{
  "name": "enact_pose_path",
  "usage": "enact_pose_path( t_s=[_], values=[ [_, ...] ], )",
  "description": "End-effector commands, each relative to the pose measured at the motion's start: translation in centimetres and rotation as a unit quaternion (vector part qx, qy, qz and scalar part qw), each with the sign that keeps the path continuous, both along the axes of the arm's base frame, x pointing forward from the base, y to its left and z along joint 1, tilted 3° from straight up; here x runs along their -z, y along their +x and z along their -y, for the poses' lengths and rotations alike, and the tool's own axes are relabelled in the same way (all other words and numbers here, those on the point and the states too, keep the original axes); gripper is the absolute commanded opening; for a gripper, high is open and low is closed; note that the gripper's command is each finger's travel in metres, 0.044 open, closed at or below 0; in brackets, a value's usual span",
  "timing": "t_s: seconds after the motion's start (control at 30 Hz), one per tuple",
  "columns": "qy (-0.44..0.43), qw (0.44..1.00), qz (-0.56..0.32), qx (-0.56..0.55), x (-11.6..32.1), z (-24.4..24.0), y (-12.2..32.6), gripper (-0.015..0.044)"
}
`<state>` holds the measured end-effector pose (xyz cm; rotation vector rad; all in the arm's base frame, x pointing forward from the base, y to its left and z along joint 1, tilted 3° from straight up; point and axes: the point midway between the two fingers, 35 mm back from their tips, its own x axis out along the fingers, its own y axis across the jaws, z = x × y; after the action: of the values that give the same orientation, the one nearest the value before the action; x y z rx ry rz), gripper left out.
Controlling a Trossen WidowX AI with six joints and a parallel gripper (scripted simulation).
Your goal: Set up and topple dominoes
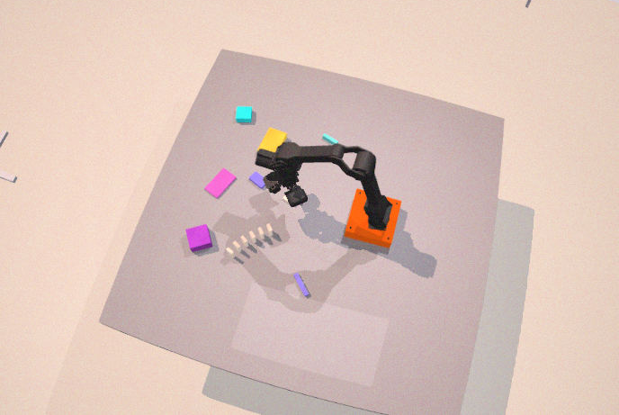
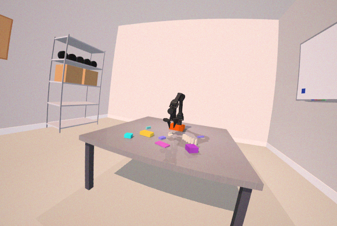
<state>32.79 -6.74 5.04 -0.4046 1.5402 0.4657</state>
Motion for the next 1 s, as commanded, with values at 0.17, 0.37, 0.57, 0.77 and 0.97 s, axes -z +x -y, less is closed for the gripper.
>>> enact_pose_path(
  t_s=[0.17,0.37,0.57,0.77,0.97],
  values=[
    [-0.012,0.881,-0.010,0.473,-0.3,1.2,1.3,0.0440],
    [-0.012,0.865,-0.011,0.501,-0.3,1.6,1.4,0.0440],
    [-0.012,0.865,-0.011,0.501,-0.3,1.6,1.4,0.0440],
    [-0.012,0.865,-0.011,0.501,1.3,1.3,1.3,0.0440],
    [-0.012,0.865,-0.011,0.501,6.2,1.1,1.1,0.0440]
  ],
)
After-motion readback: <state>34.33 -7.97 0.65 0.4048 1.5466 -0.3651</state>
